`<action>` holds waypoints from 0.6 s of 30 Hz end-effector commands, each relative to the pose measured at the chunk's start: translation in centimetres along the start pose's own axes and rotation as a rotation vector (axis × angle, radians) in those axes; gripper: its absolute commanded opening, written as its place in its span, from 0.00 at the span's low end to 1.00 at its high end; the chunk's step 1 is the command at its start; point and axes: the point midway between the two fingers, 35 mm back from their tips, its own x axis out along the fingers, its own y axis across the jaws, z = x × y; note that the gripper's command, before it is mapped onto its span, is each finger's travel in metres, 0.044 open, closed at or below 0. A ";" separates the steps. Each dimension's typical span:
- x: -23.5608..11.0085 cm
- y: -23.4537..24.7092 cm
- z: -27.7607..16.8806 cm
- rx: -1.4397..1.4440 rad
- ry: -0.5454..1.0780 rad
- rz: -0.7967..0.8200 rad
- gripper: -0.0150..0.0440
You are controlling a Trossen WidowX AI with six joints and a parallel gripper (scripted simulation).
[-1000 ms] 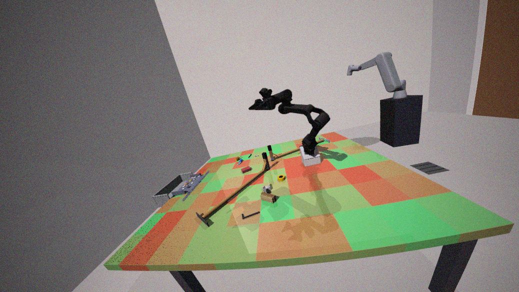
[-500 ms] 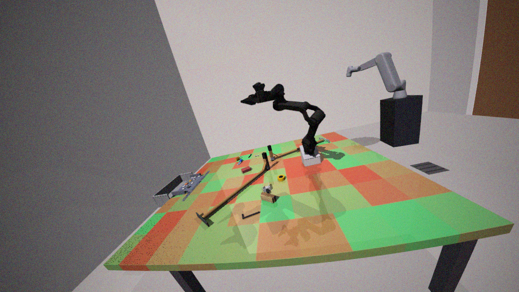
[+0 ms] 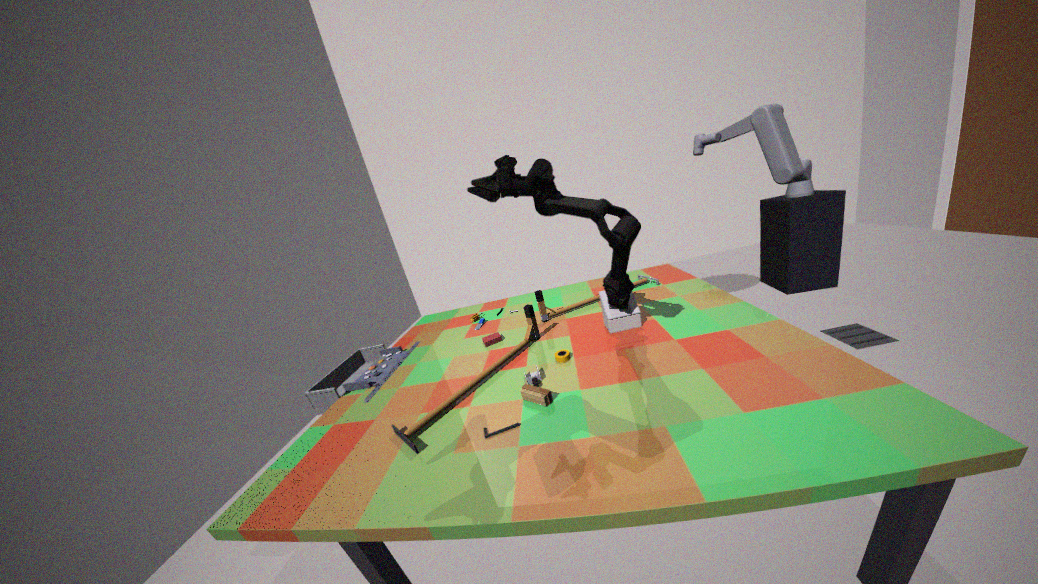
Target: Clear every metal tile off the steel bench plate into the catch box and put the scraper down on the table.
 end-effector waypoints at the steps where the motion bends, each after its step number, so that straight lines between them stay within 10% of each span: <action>1: 1.0 -0.6 1.1 0.007 -0.046 -0.027 1.00; 18: 4.2 -3.5 4.8 0.042 -0.213 -0.158 1.00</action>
